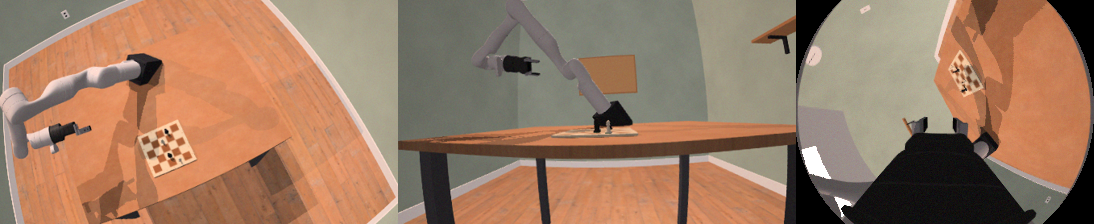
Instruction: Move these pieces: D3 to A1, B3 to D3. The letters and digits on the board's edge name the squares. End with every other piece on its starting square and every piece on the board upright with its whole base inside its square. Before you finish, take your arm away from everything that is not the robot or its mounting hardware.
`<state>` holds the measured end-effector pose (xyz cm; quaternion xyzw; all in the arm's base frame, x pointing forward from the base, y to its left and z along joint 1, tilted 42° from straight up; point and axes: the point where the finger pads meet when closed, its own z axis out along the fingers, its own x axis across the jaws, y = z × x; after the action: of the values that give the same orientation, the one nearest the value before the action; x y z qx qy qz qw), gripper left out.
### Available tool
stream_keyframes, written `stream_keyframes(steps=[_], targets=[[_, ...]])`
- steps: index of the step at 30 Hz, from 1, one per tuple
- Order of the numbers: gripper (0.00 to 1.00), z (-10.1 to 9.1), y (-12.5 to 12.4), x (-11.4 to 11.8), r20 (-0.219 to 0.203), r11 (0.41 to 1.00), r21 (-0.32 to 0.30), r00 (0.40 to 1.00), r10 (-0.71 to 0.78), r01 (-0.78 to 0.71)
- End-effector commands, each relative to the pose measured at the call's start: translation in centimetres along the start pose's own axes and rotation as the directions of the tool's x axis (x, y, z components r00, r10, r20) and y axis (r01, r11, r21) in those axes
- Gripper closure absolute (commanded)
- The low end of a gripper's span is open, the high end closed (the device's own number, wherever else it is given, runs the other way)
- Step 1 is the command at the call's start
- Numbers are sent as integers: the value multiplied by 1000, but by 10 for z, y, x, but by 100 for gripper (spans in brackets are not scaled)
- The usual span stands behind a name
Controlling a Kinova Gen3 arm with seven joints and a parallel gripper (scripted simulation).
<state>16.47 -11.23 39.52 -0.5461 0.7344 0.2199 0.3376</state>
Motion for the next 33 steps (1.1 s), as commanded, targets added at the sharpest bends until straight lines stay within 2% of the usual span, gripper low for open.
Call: stream_keyframes(steps=[1, 20, 26, 33], targets=[[0, 0, 0, 0, 0, 1000, 1, 1000, -1, 1], [0, 0, 0, 0, -2, 1000, 1, 1000, -5, 5], [0, 4, -3, 4, -15, 999, -5, 999, -38, 38], [0, 12, -12, 14, -51, 993, -16, 992, -119, 118]])
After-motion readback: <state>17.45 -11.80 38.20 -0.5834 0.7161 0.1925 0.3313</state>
